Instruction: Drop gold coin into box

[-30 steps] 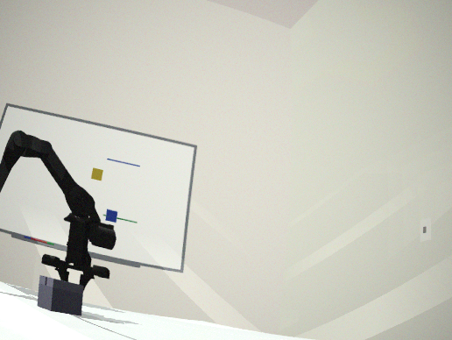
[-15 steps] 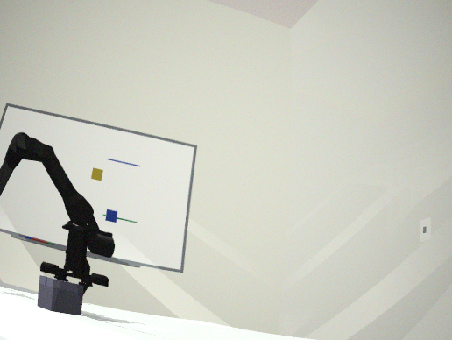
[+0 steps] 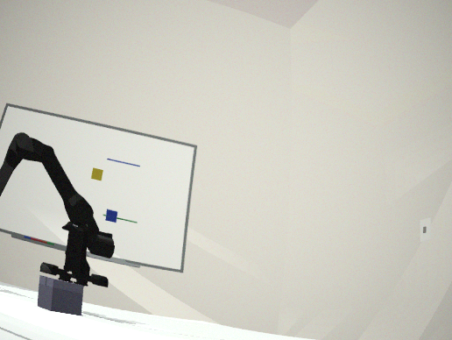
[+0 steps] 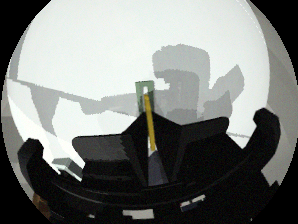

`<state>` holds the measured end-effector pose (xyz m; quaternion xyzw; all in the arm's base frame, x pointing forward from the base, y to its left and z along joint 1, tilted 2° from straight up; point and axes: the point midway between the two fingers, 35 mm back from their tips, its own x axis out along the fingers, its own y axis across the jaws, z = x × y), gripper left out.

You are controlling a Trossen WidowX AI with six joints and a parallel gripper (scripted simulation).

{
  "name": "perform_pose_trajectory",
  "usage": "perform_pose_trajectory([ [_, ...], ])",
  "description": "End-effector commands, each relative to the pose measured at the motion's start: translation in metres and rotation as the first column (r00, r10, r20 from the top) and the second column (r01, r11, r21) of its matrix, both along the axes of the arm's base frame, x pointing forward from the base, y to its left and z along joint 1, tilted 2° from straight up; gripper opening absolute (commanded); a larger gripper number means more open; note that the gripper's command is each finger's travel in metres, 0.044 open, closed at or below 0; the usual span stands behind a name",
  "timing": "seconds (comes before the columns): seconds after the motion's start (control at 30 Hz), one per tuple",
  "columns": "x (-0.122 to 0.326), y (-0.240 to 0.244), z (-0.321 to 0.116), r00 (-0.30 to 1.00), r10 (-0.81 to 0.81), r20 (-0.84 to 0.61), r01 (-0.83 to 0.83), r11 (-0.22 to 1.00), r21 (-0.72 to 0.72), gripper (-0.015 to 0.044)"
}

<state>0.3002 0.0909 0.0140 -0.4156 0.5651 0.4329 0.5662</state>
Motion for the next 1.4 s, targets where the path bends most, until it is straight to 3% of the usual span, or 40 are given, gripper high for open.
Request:
perform_pose_trajectory([
  [0.0, 0.0, 0.001, 0.001, 1.0, -0.003, 0.001, 0.003, 1.0, 0.004, 0.0],
  [1.37, 0.002, -0.002, 0.095, 1.0, -0.009, 0.001, 0.009, 1.0, 0.004, 0.0],
])
